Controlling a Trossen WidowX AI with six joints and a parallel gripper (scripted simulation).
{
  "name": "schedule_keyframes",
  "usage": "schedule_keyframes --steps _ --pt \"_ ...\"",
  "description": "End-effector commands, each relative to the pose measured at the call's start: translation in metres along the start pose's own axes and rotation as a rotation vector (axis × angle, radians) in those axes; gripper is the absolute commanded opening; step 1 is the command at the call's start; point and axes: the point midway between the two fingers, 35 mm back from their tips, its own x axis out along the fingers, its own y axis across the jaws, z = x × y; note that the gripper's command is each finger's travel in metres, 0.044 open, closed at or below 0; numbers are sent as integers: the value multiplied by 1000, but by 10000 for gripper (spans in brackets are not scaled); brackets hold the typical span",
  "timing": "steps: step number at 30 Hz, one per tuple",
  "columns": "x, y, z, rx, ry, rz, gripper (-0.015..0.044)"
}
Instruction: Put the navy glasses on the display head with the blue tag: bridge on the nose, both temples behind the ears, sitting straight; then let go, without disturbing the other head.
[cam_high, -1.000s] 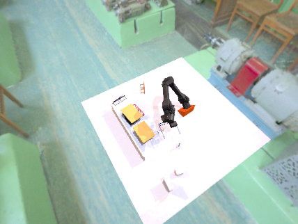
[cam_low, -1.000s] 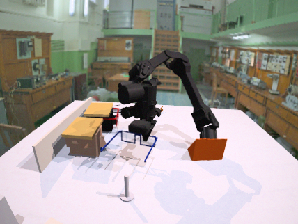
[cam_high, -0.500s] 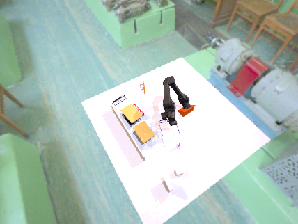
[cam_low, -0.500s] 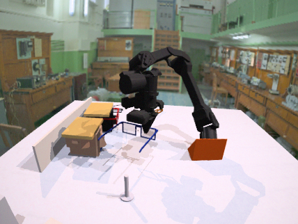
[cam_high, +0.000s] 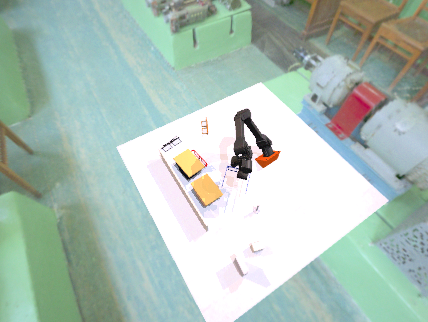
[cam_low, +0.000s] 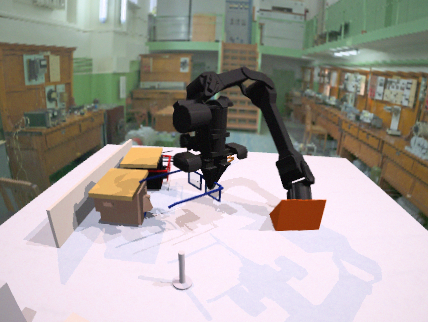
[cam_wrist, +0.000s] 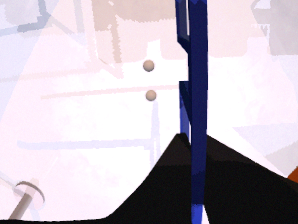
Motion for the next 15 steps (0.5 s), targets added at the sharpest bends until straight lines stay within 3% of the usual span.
schedule_keyframes --steps 1,15 --pt "-1 -2 0 135 5 -1 0" --pt "2 -7 -3 514 11 11 0"
